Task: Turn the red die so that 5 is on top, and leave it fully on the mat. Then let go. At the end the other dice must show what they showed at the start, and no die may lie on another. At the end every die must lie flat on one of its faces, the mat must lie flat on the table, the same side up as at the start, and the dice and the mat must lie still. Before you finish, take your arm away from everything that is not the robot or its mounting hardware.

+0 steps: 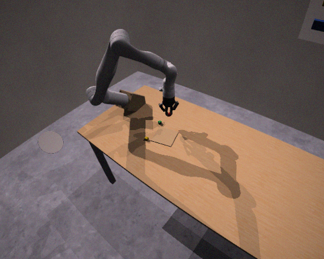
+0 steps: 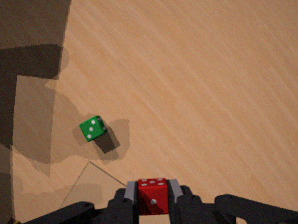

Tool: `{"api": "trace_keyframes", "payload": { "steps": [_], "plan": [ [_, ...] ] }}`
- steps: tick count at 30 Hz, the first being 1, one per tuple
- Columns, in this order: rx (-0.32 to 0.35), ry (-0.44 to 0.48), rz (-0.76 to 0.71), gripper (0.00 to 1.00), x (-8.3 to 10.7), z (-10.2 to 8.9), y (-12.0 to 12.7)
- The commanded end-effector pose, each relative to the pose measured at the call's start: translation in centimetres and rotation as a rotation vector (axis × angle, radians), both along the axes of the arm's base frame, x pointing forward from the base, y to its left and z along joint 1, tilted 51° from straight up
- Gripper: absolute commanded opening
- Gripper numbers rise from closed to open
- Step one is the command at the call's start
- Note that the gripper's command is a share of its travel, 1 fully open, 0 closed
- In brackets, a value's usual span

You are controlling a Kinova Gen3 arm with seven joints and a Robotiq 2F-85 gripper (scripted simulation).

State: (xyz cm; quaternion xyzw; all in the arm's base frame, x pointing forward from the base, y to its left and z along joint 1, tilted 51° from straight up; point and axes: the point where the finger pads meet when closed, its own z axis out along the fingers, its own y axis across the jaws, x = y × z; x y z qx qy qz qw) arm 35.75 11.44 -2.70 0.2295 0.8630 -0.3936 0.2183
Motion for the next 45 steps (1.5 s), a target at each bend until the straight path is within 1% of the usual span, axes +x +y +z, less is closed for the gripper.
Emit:
{"api": "trace_keyframes", "payload": {
  "steps": [1, 5, 6, 9, 10, 13, 16, 18, 22, 26, 45],
  "plan": [
    [0.034, -0.058, -0.034, 0.15, 0.2, 0.7, 0.2],
    [0.083, -0.244, -0.179, 0.15, 1.5, 2.9, -1.1],
    [0.085, -0.252, -0.186, 0.15, 1.5, 3.0, -1.2],
    [0.124, -0.390, -0.294, 0.15, 2.4, 4.6, -2.1],
    [0.124, -0.391, -0.295, 0.15, 2.4, 4.6, -2.1],
    [0.160, -0.513, -0.391, 0.15, 3.1, 6.1, -3.0],
    [0.191, -0.612, -0.470, 0.15, 3.7, 7.3, -3.7],
    [0.191, -0.612, -0.470, 0.15, 3.7, 7.3, -3.7],
    [0.219, -0.700, -0.540, 0.15, 4.1, 8.4, -4.3],
    [0.231, -0.740, -0.572, 0.15, 4.3, 8.8, -4.6],
    [0.233, -0.747, -0.578, 0.15, 4.3, 8.8, -4.8]
  ]
}}
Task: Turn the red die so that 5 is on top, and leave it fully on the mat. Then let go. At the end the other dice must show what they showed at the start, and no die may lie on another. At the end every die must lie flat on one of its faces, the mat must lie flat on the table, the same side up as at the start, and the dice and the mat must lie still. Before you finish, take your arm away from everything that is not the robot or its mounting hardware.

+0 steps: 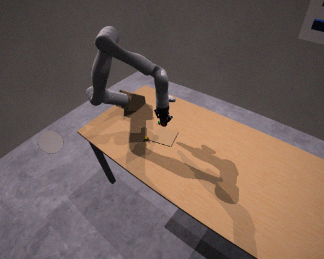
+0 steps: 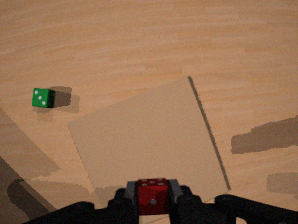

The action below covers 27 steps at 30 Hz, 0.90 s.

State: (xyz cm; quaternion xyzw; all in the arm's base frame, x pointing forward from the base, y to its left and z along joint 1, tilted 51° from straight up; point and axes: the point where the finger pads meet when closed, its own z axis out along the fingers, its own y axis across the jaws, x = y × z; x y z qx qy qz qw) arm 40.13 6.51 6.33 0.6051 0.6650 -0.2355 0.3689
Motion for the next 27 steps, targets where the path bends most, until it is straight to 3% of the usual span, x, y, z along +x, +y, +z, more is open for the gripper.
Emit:
{"api": "trace_keyframes", "payload": {
  "steps": [1, 8, 27],
  "plan": [
    [0.011, -0.007, -0.001, 0.15, 0.0, -0.2, 0.1],
    [0.011, -0.006, -0.002, 0.15, 0.2, -0.9, -0.7],
    [0.011, -0.006, -0.002, 0.15, 1.7, -5.5, -6.2]
  ]
}}
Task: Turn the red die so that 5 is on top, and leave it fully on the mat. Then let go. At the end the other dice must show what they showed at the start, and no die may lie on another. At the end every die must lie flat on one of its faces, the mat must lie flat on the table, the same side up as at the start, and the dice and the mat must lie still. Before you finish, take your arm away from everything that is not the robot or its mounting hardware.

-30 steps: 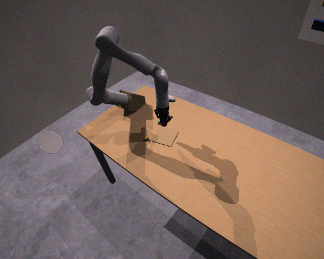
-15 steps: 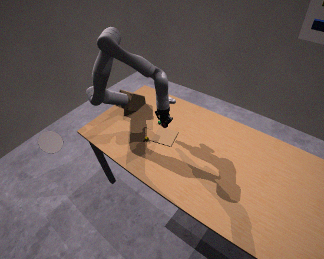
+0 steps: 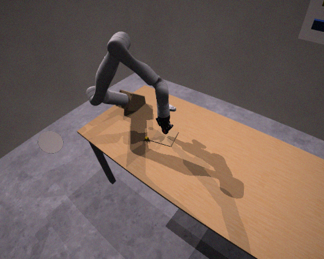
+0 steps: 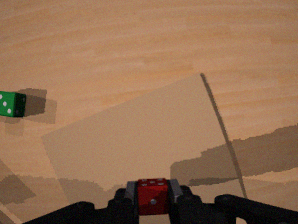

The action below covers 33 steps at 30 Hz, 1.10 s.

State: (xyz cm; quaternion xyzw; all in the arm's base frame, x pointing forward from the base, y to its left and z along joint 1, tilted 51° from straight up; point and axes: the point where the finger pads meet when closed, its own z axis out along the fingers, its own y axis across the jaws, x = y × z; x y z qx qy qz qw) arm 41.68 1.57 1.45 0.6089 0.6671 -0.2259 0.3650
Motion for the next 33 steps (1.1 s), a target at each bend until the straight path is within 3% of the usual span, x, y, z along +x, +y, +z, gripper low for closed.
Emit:
{"api": "trace_keyframes", "payload": {
  "steps": [1, 33],
  "plan": [
    [-0.010, 0.000, -0.004, 0.15, 0.24, -0.77, -1.45],
    [-0.010, 0.000, -0.004, 0.15, 0.41, -1.25, -2.03]
  ]
}}
